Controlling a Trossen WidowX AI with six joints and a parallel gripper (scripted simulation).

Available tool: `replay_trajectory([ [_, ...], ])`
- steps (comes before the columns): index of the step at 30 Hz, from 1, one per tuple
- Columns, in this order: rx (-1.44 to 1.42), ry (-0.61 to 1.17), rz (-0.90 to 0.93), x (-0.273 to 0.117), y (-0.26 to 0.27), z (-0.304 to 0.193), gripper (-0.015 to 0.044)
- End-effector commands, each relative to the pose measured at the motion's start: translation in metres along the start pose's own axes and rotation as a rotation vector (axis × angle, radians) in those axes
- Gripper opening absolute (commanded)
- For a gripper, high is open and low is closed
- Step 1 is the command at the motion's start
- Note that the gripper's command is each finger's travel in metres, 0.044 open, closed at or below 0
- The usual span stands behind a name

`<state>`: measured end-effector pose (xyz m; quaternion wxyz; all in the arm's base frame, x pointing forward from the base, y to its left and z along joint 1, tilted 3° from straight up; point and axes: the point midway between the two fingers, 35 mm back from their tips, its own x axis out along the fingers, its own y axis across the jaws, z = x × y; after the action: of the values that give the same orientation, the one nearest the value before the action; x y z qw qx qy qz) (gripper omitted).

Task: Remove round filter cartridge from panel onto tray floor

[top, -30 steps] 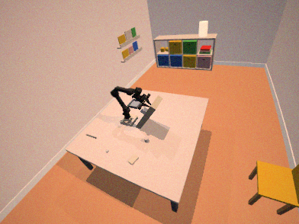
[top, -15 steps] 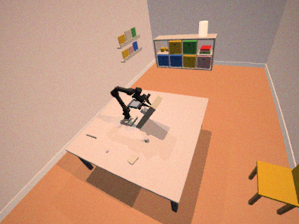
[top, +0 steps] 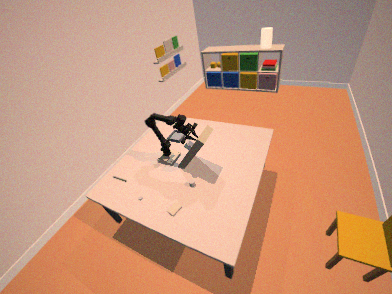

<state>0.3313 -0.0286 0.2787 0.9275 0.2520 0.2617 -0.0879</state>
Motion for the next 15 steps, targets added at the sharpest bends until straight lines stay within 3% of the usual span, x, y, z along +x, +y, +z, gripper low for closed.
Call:
replay_trajectory([
  [1,-0.005,0.003,0.003,0.008,0.001,0.001,0.0],
  [11,-0.005,0.003,0.003,0.008,0.001,0.001,0.0],
  [15,-0.002,0.002,0.0,-0.018,0.0,0.002,0.0],
])
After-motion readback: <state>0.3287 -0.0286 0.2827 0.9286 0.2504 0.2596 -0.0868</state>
